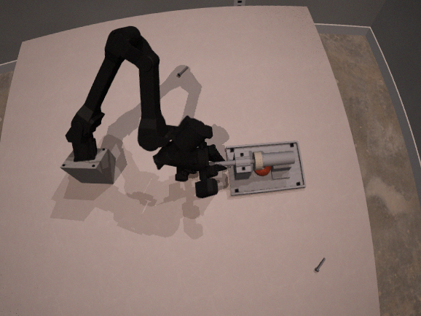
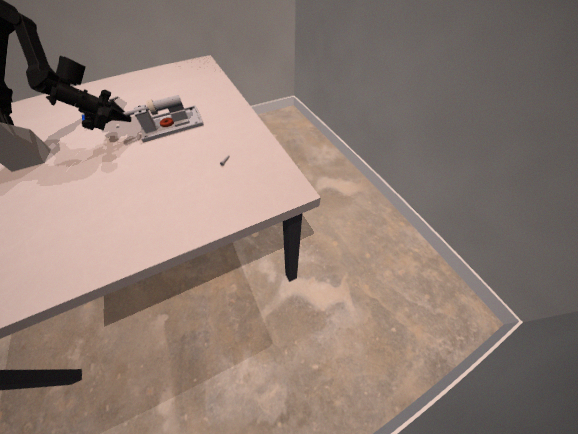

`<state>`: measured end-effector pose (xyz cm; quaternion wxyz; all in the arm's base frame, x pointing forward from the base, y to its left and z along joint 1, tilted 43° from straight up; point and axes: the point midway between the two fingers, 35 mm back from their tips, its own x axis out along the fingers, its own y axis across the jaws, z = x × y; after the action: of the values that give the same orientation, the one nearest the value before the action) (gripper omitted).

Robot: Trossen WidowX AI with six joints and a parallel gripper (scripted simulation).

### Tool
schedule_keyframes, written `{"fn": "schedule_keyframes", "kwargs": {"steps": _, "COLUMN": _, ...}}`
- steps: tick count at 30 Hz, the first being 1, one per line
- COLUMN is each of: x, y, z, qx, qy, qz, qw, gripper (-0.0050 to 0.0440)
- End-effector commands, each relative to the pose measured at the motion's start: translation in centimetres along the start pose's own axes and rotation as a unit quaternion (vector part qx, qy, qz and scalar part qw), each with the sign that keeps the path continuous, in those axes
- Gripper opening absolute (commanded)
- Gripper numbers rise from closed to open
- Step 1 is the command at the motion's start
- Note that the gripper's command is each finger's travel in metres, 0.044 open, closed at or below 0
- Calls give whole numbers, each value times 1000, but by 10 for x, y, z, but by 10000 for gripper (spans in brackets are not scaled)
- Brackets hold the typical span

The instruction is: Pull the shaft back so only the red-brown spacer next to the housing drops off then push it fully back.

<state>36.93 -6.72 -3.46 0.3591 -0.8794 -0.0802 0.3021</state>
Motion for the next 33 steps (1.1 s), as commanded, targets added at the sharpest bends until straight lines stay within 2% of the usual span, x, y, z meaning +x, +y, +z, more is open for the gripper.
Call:
{"fn": "schedule_keyframes", "kwargs": {"steps": 1, "x": 1, "y": 0, "z": -4, "qx": -2, "qy": 3, "qz": -1, "qw": 1000, "gripper": 0}}
{"fn": "schedule_keyframes", "kwargs": {"steps": 33, "x": 7, "y": 0, "z": -9, "qx": -2, "qy": 3, "qz": -1, "qw": 1000, "gripper": 0}}
